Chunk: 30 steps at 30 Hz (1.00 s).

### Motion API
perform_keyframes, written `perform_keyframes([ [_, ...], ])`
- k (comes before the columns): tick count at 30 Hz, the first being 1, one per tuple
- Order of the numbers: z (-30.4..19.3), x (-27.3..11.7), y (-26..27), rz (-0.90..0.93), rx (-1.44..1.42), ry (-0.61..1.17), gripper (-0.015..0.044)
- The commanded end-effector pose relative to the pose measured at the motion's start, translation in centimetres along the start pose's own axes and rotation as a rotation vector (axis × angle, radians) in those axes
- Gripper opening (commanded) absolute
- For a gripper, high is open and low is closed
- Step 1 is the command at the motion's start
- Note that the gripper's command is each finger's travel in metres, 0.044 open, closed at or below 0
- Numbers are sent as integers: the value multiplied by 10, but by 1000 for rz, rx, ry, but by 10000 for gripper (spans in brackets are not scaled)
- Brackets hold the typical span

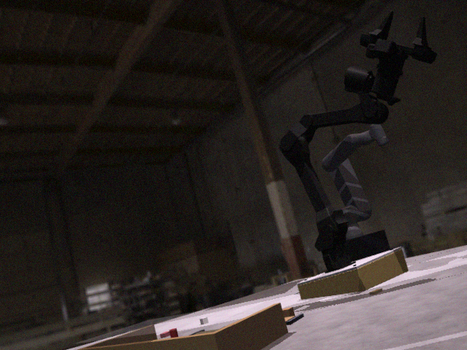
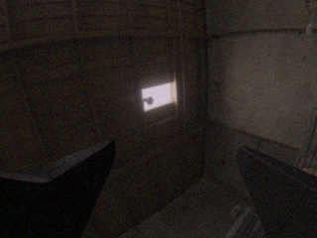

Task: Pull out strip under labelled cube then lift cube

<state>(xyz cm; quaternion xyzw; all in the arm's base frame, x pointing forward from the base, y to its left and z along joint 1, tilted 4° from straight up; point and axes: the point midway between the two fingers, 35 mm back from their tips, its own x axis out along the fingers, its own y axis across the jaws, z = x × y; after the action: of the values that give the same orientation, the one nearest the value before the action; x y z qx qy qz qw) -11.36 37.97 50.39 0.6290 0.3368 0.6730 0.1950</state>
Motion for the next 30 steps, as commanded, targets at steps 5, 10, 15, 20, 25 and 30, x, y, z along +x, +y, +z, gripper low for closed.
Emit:
perform_keyframes([
  [5, 54, -9, -17, -116, -227, -86, 400],
  [10, 132, -35, -33, -305, -531, -203, 400],
  [15, 200, -75, -34, -484, -731, -296, 400],
  [20, 240, -107, -32, -619, -863, -357, 400],
  [25, 297, -168, -23, -873, -1070, -445, 400],
  [30, 340, -242, -6, -1163, -1228, -512, 400],
])
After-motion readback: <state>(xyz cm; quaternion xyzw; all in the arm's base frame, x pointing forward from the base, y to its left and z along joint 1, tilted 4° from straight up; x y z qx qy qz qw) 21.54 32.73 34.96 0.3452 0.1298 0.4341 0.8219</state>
